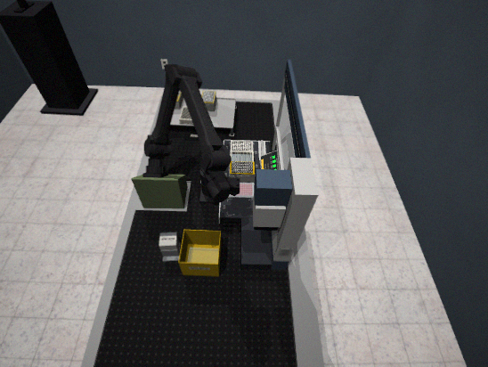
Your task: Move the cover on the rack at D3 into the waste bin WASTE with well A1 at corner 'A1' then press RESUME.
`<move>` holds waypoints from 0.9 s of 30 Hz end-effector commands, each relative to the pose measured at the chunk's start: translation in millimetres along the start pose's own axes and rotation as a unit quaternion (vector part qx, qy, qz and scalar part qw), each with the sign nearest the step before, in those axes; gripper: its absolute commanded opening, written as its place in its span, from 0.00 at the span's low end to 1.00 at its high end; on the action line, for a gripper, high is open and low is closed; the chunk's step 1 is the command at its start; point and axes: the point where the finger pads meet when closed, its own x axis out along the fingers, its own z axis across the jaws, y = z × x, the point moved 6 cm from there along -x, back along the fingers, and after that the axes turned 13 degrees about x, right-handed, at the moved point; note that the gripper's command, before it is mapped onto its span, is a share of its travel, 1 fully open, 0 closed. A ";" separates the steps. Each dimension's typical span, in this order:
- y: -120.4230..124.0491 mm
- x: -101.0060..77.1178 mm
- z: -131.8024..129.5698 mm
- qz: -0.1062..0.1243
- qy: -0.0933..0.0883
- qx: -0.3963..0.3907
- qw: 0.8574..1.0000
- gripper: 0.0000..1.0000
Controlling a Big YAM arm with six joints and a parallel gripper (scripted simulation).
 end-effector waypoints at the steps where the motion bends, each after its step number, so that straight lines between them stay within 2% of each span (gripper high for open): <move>1: -9.6 -15.9 -30.3 -0.022 0.016 -0.018 0.999 0.00; 4: -7.0 -15.9 -45.3 -0.021 0.015 -0.017 1.000 0.00; 6: -7.0 -15.9 -45.3 -0.021 0.015 -0.017 1.000 0.00; 7: -14.7 -9.8 -41.2 -0.009 0.016 -0.027 0.999 0.00; 9: -4.1 -15.8 -59.7 -0.019 0.013 -0.016 1.000 0.00; 21: 6.1 -15.6 -119.0 -0.015 0.010 -0.013 1.000 0.00; 23: 6.1 -15.6 -119.0 -0.015 0.010 -0.013 1.000 0.00; 24: -3.9 -10.1 -115.5 -0.005 0.013 -0.025 1.000 0.00; 27: 1.9 -12.6 -127.0 -0.009 0.012 -0.019 1.000 0.00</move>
